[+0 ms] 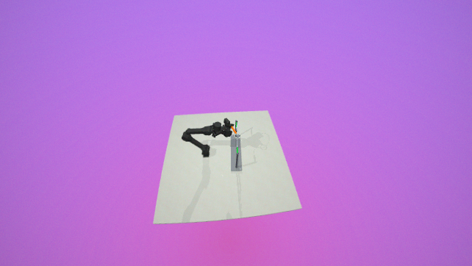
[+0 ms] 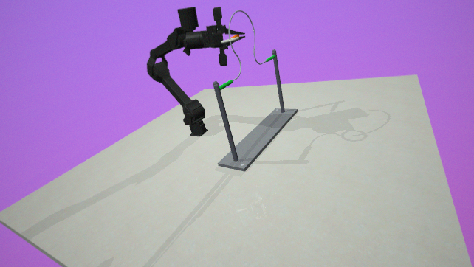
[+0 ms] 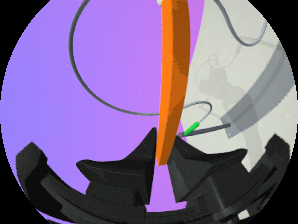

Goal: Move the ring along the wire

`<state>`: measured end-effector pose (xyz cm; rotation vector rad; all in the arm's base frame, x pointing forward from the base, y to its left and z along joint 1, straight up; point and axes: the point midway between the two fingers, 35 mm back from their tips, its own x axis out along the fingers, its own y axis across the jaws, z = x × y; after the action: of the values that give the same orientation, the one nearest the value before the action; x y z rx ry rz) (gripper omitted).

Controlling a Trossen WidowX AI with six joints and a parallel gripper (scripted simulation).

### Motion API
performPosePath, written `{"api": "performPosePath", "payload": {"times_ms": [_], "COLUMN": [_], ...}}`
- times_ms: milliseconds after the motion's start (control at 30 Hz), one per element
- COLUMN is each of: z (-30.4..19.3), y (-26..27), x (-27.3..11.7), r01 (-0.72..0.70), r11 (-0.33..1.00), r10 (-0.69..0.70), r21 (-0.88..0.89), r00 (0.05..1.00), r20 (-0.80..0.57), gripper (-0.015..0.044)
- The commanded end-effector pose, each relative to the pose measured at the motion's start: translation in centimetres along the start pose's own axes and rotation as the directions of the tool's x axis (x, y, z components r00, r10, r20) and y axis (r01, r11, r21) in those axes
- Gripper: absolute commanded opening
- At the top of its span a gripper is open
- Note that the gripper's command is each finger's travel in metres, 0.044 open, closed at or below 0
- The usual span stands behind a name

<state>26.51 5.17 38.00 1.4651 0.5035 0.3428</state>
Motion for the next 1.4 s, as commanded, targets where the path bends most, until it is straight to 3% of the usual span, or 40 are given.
{"api": "performPosePath", "payload": {"times_ms": [0, 1367], "z": [0.1, 0.6], "y": [-0.2, -2.4], "x": [0.0, -0.1], "r01": [0.032, 0.364], "r11": [0.999, 0.818], "r10": [-0.032, -0.334], "r21": [-0.037, -0.445], "r00": [0.999, 0.931], "r20": [0.008, 0.147], "gripper": [-0.015, -0.015]}}
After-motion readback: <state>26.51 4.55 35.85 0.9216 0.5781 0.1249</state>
